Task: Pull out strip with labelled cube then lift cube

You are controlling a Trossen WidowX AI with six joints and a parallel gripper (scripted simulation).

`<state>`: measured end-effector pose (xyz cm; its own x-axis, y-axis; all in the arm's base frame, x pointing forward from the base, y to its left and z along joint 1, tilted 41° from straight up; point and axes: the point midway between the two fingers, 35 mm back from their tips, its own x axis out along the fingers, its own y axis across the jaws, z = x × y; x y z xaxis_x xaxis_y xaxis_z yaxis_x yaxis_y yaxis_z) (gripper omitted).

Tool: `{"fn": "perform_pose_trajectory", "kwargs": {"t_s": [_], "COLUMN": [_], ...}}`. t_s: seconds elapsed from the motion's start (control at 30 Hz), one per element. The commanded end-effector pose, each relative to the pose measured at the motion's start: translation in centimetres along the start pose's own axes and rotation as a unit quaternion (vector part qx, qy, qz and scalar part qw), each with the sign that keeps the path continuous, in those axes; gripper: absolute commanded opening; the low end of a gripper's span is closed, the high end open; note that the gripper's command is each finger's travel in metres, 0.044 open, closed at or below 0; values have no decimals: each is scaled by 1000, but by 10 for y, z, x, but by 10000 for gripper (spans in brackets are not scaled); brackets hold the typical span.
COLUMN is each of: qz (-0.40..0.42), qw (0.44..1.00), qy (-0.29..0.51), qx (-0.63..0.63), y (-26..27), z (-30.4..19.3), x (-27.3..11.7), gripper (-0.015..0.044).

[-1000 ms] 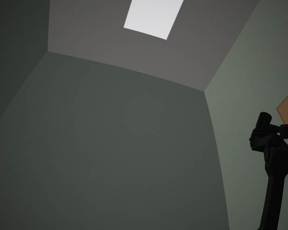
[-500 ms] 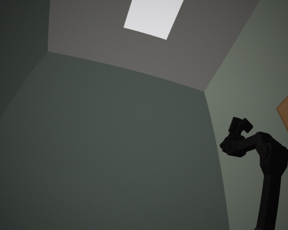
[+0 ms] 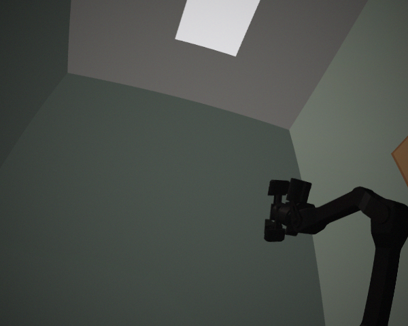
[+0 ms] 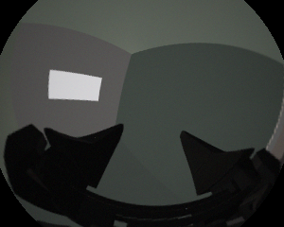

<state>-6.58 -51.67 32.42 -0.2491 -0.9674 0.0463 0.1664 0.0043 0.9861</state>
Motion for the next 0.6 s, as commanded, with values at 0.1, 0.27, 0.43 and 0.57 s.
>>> {"fn": "perform_pose_trajectory", "kwargs": {"t_s": [0.1,0.27,0.43,0.57], "qz": [-28,-17,15,54], "qw": [972,918,840,763], "qy": [191,332,463,558], "qx": [-137,-219,-284,-320], "y": [-36,-62,-87,-106], "z": [-105,-173,-227,-259], "x": [-45,-96,-161,-220], "gripper": [400,400,400,400]}}
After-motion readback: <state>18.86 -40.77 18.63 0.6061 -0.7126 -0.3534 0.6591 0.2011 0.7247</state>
